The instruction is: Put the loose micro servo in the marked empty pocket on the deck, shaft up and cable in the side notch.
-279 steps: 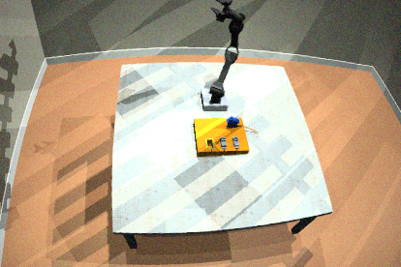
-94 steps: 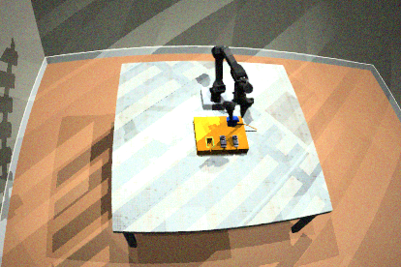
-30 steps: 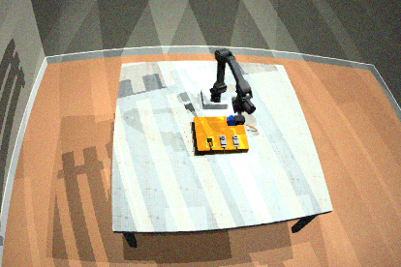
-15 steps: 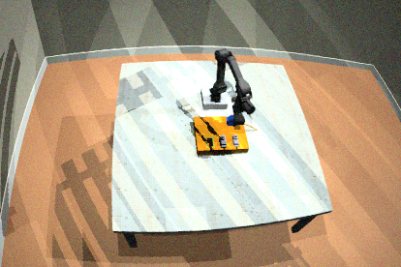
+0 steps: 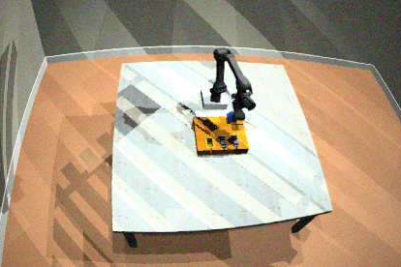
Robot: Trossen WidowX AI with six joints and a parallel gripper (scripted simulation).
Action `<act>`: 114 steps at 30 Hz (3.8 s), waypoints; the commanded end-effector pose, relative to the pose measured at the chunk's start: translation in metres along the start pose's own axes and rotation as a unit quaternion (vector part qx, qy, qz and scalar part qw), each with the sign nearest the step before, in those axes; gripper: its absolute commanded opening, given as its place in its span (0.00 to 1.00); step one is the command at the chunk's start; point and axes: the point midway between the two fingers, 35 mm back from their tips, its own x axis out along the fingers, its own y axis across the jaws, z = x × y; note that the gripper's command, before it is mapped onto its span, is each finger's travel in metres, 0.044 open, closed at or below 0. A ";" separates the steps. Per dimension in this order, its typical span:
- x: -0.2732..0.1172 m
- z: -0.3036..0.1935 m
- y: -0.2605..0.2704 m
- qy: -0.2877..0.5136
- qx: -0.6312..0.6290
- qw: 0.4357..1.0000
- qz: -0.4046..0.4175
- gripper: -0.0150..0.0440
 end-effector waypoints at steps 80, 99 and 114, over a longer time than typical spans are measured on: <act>-0.006 -0.159 -0.051 0.003 0.142 0.990 -0.005 0.25; -0.006 -0.159 -0.051 0.001 0.450 0.893 -0.006 0.25; -0.006 -0.159 -0.051 0.000 0.661 0.750 -0.006 0.25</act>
